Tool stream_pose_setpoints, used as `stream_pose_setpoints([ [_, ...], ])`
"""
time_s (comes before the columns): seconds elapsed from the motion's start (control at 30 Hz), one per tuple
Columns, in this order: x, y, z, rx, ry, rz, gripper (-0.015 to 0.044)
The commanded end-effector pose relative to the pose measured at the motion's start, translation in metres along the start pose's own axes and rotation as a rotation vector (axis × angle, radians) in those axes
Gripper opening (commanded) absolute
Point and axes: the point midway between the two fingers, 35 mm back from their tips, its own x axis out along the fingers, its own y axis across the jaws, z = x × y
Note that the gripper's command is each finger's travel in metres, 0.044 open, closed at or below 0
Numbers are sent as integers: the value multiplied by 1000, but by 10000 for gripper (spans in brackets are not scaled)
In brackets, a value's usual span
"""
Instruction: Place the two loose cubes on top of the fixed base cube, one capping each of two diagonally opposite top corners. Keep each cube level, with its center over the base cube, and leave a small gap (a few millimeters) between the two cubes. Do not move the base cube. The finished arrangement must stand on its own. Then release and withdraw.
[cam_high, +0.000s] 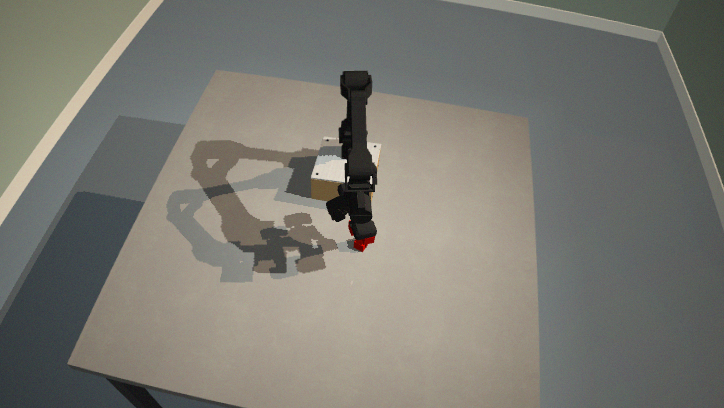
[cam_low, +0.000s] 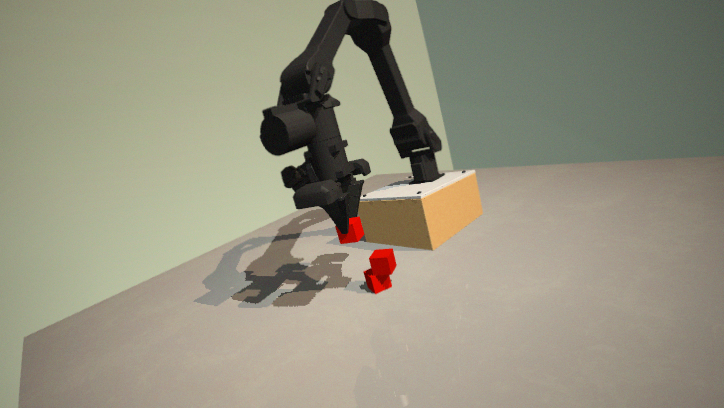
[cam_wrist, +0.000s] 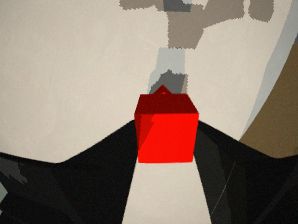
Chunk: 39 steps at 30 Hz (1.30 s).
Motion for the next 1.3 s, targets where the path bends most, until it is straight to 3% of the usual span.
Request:
stream_pose_setpoints([
  [0.0,2,-3,-4,23,3,-3,105],
  [0.33,30,-4,-5,4,-16,-7,105],
  [1.27,62,-3,-4,26,3,-3,105],
])
